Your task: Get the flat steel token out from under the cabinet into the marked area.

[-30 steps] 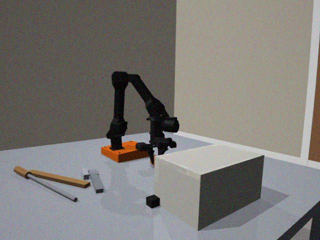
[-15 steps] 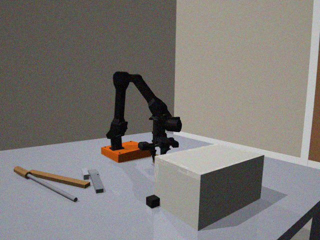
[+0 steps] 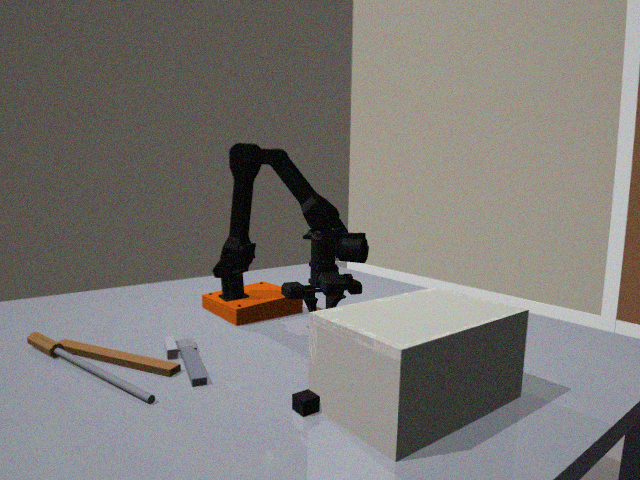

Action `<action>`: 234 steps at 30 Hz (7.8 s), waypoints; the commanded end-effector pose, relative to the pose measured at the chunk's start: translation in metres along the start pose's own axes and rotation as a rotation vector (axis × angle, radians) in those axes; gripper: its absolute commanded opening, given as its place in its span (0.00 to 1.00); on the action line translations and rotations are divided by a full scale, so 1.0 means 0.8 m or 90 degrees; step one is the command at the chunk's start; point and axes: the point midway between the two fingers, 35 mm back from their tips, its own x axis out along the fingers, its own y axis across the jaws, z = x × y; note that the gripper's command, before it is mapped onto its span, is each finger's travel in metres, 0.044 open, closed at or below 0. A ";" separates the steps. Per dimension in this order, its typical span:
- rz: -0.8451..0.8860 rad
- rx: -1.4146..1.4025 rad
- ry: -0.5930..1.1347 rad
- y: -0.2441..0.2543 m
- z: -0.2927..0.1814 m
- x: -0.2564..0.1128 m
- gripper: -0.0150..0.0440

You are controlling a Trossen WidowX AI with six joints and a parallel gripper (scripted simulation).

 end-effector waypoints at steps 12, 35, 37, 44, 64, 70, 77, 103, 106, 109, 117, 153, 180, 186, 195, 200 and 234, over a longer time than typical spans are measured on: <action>0.007 -0.004 -0.001 0.024 -0.004 -0.003 0.25; 0.001 0.002 0.000 0.029 -0.006 0.000 0.59; 0.001 0.002 0.000 0.029 -0.006 -0.001 0.59; 0.007 0.002 0.000 0.029 -0.006 -0.001 0.71; 0.008 0.002 -0.006 0.030 -0.006 0.001 0.62; 0.008 0.002 -0.006 0.030 -0.006 0.001 0.49; 0.008 0.002 -0.006 0.030 -0.006 0.001 0.38; 0.007 -0.005 -0.003 0.031 0.030 0.001 0.25; 0.007 -0.006 -0.003 0.031 0.035 0.001 0.25; 0.007 -0.006 -0.003 0.031 0.040 0.001 0.25; 0.007 -0.006 -0.003 0.031 0.055 0.000 0.25; 0.007 -0.007 -0.006 0.032 0.112 -0.001 0.25; 0.007 -0.007 -0.008 0.033 0.150 -0.002 0.25; 0.007 -0.007 -0.008 0.034 0.159 -0.003 0.25; 0.007 -0.007 -0.008 0.034 0.170 -0.003 0.25; 0.007 -0.007 -0.009 0.034 0.177 -0.003 0.25; 0.007 -0.007 -0.011 0.035 0.217 -0.005 0.25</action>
